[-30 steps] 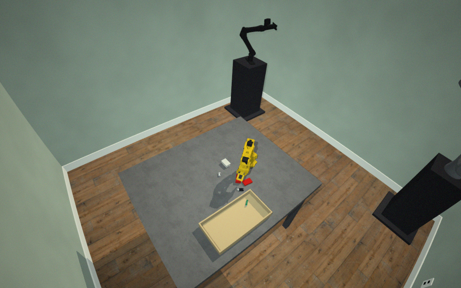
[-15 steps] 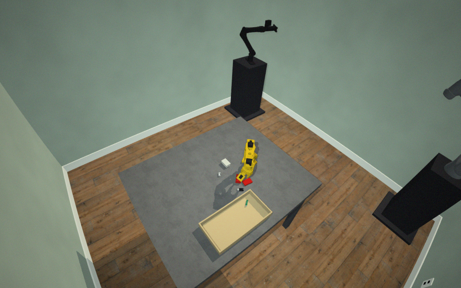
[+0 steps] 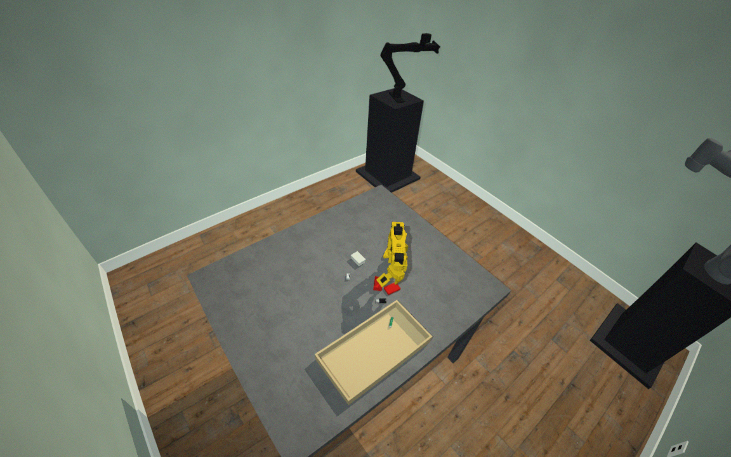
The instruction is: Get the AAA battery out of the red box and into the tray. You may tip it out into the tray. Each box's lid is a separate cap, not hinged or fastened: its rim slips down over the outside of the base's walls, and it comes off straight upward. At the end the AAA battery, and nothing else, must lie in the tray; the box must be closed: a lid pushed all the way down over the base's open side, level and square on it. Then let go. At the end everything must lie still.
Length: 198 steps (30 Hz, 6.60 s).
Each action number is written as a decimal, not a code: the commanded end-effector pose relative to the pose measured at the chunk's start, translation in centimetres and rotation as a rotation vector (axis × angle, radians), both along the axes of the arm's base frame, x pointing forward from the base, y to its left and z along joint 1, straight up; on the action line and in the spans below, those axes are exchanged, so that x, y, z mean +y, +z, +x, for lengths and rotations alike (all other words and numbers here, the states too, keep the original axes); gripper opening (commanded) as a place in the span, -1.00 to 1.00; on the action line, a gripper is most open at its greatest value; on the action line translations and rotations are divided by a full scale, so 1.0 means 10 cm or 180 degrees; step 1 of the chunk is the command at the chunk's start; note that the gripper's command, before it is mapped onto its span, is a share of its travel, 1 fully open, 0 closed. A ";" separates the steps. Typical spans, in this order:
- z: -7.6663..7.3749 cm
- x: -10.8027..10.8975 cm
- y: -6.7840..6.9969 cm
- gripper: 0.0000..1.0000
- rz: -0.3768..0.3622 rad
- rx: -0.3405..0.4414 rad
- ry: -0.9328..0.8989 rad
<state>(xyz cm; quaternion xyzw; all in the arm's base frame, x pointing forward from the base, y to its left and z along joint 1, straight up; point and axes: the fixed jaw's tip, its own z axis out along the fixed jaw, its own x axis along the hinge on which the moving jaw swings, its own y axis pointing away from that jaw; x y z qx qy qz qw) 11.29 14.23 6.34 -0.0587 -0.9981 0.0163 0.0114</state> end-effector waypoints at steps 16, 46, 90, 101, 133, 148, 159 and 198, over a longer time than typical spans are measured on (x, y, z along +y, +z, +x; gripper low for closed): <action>0.02 0.08 0.06 -0.42 0.0097 -0.0082 -0.0137; 0.02 0.12 0.08 -0.42 0.0097 -0.0082 -0.0137; 0.04 0.14 -0.32 -0.42 0.0097 -0.0082 -0.0138; 0.02 0.13 -0.47 -0.42 0.0097 -0.0082 -0.0138; 0.02 0.12 -0.51 -0.42 0.0097 -0.0082 -0.0138; -0.01 0.09 -0.55 -0.42 0.0097 -0.0082 -0.0138; -0.01 0.09 -0.55 -0.42 0.0097 -0.0082 -0.0138; 0.00 0.11 -0.53 -0.50 0.0097 -0.0082 -0.0137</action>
